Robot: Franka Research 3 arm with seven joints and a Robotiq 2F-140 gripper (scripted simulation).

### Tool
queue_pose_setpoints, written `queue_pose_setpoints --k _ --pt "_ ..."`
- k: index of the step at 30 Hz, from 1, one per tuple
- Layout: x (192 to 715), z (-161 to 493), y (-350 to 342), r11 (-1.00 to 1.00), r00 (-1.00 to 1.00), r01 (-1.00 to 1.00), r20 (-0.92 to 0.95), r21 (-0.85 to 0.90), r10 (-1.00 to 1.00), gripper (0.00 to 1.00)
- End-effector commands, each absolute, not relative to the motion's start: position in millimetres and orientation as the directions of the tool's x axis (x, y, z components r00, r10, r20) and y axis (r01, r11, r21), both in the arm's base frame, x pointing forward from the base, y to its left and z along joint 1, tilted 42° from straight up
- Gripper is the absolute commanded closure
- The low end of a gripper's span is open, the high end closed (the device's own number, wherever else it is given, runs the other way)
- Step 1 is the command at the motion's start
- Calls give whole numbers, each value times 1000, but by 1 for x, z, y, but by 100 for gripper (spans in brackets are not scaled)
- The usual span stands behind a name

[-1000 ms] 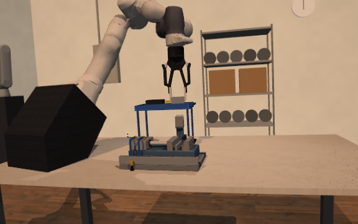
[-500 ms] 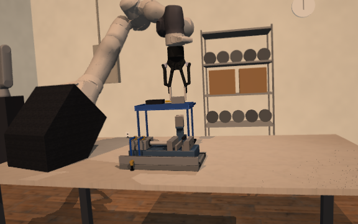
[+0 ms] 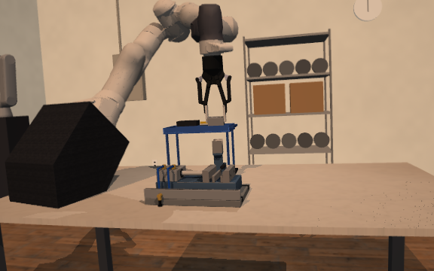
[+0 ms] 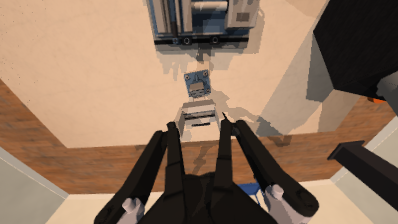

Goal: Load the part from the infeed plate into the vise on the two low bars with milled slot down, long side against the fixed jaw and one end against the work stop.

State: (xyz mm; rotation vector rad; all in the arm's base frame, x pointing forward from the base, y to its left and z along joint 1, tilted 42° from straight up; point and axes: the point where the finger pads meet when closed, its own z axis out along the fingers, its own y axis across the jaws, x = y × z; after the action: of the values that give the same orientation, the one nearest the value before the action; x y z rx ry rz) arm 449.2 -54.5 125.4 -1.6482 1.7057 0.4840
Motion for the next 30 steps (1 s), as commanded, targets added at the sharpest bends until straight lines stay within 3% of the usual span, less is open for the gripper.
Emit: queue_pose_setpoints --k 1,30 --pt "449 131 -47 82 124 -968 -736 -237 -666 100" --pt "450 125 -51 82 182 -968 -889 -237 -420 100"
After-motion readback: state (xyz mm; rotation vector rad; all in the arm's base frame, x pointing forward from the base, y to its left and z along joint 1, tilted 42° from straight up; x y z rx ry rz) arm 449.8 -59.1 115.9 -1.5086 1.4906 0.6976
